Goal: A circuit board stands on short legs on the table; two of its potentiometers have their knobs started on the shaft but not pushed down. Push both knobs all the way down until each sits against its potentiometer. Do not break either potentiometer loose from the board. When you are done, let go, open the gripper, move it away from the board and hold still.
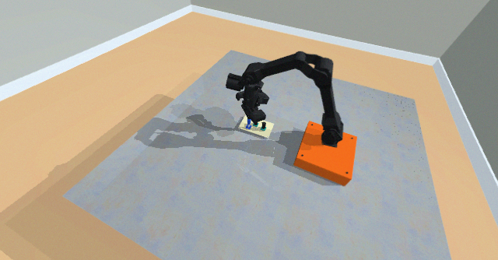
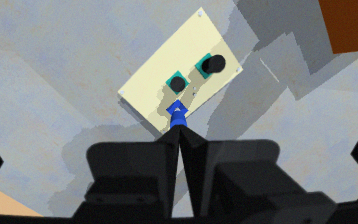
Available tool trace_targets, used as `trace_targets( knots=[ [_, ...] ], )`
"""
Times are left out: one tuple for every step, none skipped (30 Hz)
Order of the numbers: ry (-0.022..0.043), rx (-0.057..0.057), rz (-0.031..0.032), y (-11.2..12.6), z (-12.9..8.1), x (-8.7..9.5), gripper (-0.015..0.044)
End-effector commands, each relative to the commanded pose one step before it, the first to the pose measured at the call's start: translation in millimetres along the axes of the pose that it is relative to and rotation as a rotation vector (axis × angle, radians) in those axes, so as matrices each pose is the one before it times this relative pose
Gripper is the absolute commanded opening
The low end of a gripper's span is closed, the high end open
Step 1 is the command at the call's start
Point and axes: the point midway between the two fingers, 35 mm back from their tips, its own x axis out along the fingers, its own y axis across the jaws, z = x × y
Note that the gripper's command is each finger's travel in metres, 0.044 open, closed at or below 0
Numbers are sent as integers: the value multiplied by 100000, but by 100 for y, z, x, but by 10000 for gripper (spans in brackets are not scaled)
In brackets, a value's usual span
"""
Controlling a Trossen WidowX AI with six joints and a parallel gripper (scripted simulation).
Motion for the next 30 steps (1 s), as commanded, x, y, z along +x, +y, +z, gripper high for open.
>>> trace_targets(
  knots=[
    [-278,252,262,31,34,141,0],
    [0,0,0,0,0,27,0],
    [0,0,0,0,0,27,0],
    [0,0,0,0,0,27,0],
    [0,0,0,0,0,27,0],
    [0,0,0,0,0,27,0],
    [0,0,0,0,0,27,0],
    [0,0,0,0,0,27,0],
    [0,0,0,0,0,27,0],
    [0,0,0,0,0,27,0],
    [0,0,0,0,0,-27,0],
    [0,0,0,0,0,-35,0],
    [0,0,0,0,0,-41,0],
    [0,0,0,0,0,-18,0],
    [0,0,0,0,0,0,0],
    [0,0,0,0,0,0,0],
    [0,0,0,0,0,0,0],
    [0,0,0,0,0,0,0],
    [0,0,0,0,0,0,0],
    [0,0,0,0,0,0,0],
    [0,0,0,0,0,0,0],
    [0,0,0,0,0,0,0],
    [0,0,0,0,0,0,0],
    [0,0,0,0,0,0,0],
    [0,0,0,0,0,0,0],
    [0,0,0,0,0,27,0],
    [0,0,0,0,0,45,0],
    [0,0,0,0,0,68,0],
    [0,0,-1,0,0,73,0],
    [0,0,-1,-1,1,84,0]
  ],
)
